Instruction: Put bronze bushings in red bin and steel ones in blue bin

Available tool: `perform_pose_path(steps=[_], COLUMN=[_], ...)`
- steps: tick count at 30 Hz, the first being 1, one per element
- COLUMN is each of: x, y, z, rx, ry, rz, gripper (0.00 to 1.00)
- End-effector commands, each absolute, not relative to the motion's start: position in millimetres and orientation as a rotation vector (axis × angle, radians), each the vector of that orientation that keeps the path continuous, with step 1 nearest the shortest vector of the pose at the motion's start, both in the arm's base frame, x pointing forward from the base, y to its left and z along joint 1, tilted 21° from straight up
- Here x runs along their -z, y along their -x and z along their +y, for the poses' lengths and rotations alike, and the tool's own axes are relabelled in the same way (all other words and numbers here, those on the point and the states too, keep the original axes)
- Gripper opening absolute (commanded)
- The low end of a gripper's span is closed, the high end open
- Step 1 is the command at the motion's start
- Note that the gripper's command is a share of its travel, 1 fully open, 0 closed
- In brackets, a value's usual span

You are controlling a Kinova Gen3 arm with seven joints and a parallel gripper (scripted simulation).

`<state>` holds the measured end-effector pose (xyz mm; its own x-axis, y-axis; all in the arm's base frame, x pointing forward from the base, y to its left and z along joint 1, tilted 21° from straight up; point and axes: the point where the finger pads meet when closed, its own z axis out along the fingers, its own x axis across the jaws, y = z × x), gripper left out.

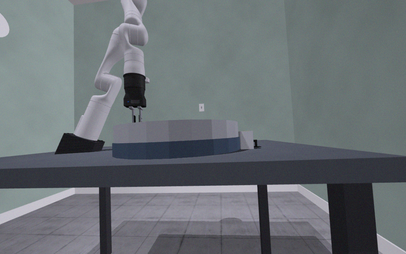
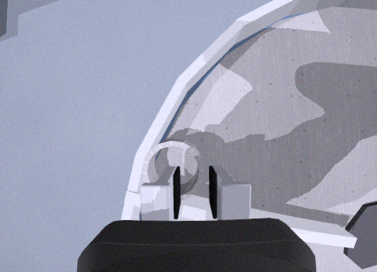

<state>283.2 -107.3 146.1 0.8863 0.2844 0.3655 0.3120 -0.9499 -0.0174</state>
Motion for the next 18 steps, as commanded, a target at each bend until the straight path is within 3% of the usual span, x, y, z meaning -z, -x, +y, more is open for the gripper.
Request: perform_pose_path(steps=[1,18], x=[-138.8,-132.6], y=[-283.6,-285.8], z=[-101.8,-100.9], rx=[0.549,0.549], ry=[2.960,2.961], rz=[-0.476,-0.476], gripper=[0.45,0.45])
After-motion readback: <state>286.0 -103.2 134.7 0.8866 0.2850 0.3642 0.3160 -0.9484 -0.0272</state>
